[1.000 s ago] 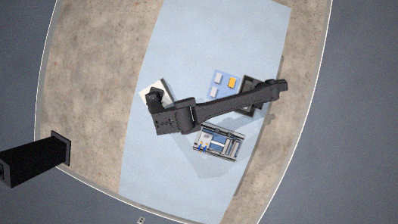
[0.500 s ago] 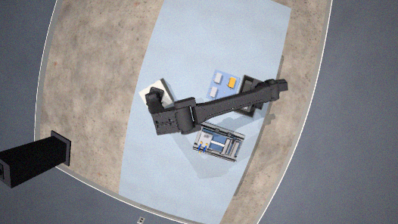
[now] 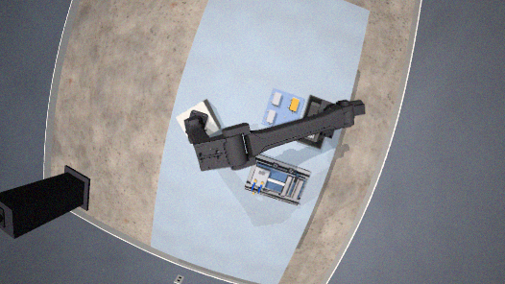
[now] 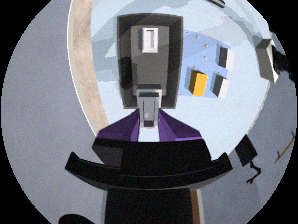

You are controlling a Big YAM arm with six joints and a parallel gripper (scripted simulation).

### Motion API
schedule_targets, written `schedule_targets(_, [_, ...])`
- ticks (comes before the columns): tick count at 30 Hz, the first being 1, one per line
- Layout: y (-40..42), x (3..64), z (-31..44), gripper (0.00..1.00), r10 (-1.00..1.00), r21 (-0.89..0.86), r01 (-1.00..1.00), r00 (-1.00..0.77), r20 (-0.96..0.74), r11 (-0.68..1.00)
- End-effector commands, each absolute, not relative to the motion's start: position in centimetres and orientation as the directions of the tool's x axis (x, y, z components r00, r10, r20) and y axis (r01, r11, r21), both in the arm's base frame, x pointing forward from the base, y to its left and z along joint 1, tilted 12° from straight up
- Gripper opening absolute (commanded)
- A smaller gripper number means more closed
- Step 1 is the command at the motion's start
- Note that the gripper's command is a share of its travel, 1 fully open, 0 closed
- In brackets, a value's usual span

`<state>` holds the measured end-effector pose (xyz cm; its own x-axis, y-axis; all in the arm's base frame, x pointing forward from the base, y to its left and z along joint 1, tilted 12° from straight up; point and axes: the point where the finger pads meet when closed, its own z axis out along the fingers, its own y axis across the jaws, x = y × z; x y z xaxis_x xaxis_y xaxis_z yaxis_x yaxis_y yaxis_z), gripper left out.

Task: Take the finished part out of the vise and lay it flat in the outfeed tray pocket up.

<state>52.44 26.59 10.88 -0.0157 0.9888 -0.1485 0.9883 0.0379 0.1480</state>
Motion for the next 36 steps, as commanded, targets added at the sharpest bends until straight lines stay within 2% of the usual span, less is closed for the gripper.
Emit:
schedule_targets(1, [26.5,53.0,10.4,0.0,0.989,0.159,0.987,-0.01,-0.146,0.033])
schedule_targets(31, [25.6,53.9,5.3,0.0,0.989,0.156,0.987,-0.016,-0.147,0.039])
schedule_targets(33, [25.6,53.9,5.3,0.0,0.989,0.156,0.987,-0.016,-0.147,0.039])
schedule_targets(34, [26.5,55.9,8.1,0.0,0.993,0.218,0.975,-0.007,-0.114,0.032])
schedule_targets(36, [26.0,55.0,6.1,0.0,0.991,0.185,0.982,-0.011,-0.132,0.035])
